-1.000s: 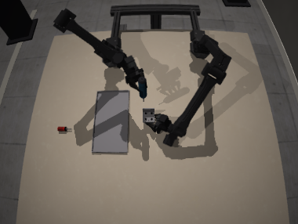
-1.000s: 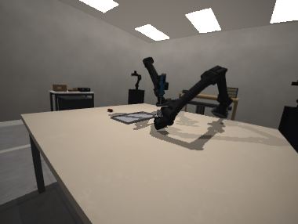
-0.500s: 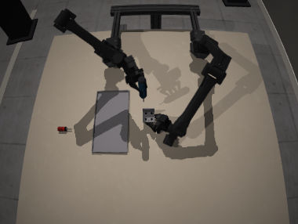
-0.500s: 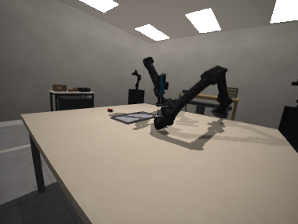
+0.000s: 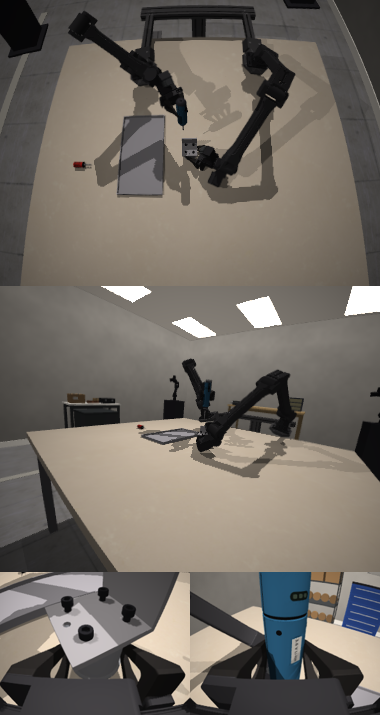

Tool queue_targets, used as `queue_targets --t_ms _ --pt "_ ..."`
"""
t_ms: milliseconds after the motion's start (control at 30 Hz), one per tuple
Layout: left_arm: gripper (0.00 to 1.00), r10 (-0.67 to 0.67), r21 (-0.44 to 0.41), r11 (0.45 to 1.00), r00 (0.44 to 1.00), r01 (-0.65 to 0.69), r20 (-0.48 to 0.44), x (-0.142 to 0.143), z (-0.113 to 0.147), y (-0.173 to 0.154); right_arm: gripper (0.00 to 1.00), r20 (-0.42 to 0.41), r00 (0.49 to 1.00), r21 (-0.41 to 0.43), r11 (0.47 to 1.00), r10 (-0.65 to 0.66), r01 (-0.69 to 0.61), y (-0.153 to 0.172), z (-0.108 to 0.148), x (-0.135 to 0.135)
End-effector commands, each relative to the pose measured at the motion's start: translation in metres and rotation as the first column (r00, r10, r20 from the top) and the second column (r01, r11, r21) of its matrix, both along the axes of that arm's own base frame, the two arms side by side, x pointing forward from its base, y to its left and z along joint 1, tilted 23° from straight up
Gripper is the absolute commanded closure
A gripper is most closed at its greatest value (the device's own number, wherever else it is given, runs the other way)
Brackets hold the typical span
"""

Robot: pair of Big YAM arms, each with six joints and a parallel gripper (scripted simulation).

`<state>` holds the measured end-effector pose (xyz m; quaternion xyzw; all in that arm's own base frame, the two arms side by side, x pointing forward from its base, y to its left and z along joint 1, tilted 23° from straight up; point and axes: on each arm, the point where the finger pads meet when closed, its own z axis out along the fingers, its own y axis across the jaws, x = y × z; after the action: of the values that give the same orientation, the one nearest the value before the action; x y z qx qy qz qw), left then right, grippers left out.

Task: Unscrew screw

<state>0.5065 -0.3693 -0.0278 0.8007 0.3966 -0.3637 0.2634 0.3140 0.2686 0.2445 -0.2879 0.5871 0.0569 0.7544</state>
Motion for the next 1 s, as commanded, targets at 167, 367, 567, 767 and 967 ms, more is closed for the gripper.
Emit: queue_targets --t_ms 167,367,567,767,967 --pt "0.41 -0.003 -0.014 1.000 1.000 0.003 0.026 0.0069 0.0088 -0.0057 0.58 0.082 0.996 0.074 0.997 0.023 -0.029 0.0139 0.0439 0.0001" --pt "0.41 -0.003 -0.014 1.000 1.000 0.003 0.026 0.0069 0.0088 -0.0057 0.58 0.082 0.996 0.074 0.997 0.023 -0.029 0.0140 0.0440 0.0000" --pt "0.41 -0.003 -0.014 1.000 1.000 0.003 0.026 0.0069 0.0088 -0.0057 0.58 0.081 0.996 0.081 0.996 0.025 -0.032 0.0142 0.0450 -0.0002" --pt "0.41 -0.003 -0.014 1.000 1.000 0.003 0.026 0.0069 0.0088 -0.0057 0.58 0.081 0.996 0.081 0.996 0.025 -0.032 0.0145 0.0459 -0.0003" --pt "0.41 -0.003 -0.014 1.000 1.000 0.003 0.026 0.0069 0.0088 -0.0057 0.58 0.081 0.996 0.083 0.996 0.026 -0.032 0.0146 0.0461 -0.0004"
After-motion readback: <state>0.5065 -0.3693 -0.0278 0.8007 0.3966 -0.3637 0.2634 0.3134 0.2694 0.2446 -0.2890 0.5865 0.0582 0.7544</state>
